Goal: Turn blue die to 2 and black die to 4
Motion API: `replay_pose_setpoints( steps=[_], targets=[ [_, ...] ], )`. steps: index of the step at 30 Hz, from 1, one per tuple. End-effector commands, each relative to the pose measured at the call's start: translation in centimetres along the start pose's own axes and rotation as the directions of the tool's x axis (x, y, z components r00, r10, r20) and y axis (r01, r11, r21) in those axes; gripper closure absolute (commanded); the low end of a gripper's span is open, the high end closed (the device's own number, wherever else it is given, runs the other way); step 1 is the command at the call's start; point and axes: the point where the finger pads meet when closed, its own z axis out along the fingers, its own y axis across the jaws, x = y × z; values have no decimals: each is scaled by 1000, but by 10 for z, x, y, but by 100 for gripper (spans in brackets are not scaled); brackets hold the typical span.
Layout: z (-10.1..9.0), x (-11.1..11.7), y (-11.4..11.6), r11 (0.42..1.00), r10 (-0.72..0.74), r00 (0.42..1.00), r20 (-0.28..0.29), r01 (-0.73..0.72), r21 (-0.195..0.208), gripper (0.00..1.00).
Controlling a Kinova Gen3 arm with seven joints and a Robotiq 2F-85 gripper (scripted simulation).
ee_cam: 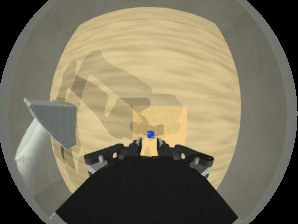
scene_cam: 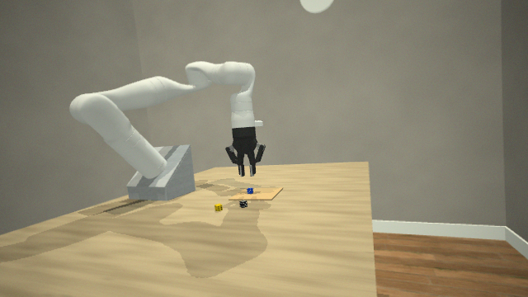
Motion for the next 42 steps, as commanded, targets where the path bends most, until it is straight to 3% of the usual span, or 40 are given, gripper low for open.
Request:
replay_pose_setpoints(
  steps=[1,6,11,12,42],
  targets=[
    [-16,3,2,1000,-3,1000,-9,3,-11,69],
    [-32,3,2,1000,-3,1000,-9,3,-11,69],
    [-35,3,2,1000,-3,1000,-9,3,-11,69],
    [-35,3,2,1000,-3,1000,-9,3,-11,0],
    [-36,1,4,1000,3,1000,-12,-4,-13,0]
  ],
)
